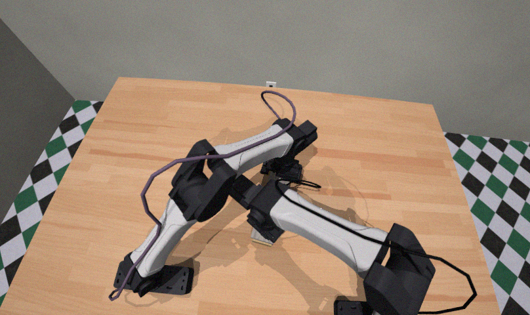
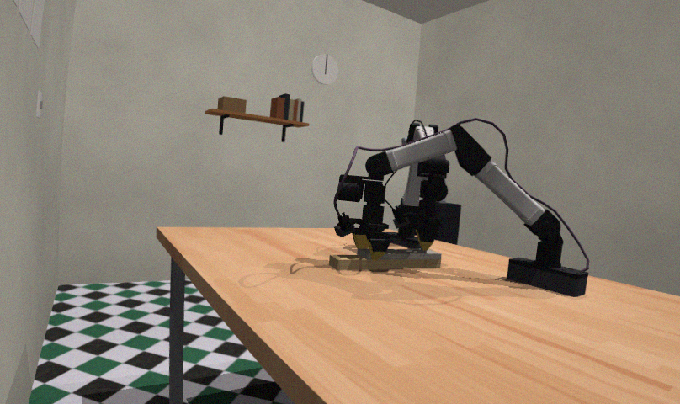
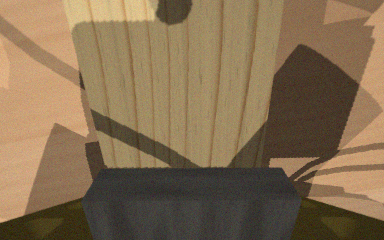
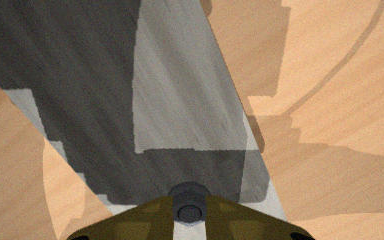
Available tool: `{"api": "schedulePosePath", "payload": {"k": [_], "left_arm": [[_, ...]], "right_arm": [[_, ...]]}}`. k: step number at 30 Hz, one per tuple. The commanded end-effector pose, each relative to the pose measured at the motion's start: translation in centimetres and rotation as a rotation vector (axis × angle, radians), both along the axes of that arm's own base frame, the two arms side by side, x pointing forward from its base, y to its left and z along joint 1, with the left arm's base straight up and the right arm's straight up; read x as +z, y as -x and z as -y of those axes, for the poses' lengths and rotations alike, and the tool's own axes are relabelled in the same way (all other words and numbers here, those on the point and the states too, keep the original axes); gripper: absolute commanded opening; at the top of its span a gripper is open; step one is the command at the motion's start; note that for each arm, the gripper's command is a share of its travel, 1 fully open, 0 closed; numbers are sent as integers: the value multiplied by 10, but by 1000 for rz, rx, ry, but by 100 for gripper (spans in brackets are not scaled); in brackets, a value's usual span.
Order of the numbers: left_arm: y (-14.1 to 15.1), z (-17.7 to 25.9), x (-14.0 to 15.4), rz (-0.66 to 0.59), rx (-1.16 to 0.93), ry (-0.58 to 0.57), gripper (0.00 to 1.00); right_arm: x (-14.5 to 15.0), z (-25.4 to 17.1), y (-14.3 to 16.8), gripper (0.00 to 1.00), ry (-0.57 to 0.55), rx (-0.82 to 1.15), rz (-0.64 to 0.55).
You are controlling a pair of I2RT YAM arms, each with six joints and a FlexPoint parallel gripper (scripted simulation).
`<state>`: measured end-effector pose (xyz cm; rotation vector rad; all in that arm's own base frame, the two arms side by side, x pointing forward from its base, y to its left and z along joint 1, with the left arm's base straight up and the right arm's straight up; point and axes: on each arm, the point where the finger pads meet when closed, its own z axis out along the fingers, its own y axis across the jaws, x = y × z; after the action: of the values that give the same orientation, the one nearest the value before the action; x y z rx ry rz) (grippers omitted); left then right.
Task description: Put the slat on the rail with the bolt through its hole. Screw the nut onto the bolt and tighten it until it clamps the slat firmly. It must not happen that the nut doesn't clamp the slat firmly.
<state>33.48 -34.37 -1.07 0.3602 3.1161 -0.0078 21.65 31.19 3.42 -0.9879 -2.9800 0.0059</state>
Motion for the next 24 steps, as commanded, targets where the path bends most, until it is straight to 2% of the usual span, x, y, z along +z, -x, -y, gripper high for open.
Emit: {"api": "schedulePosePath", "payload": {"k": [1,5,24], "left_arm": [[-3,2,7,15,-4,13,68],[-3,2,7,15,-4,13,68],[-3,2,7,15,-4,13,68]], "right_arm": [[9,-1,-2,14,-30,-230,15],[9,0,-2,14,-31,-329,14],[9,1,-1,14,-24,-329,10]]}}
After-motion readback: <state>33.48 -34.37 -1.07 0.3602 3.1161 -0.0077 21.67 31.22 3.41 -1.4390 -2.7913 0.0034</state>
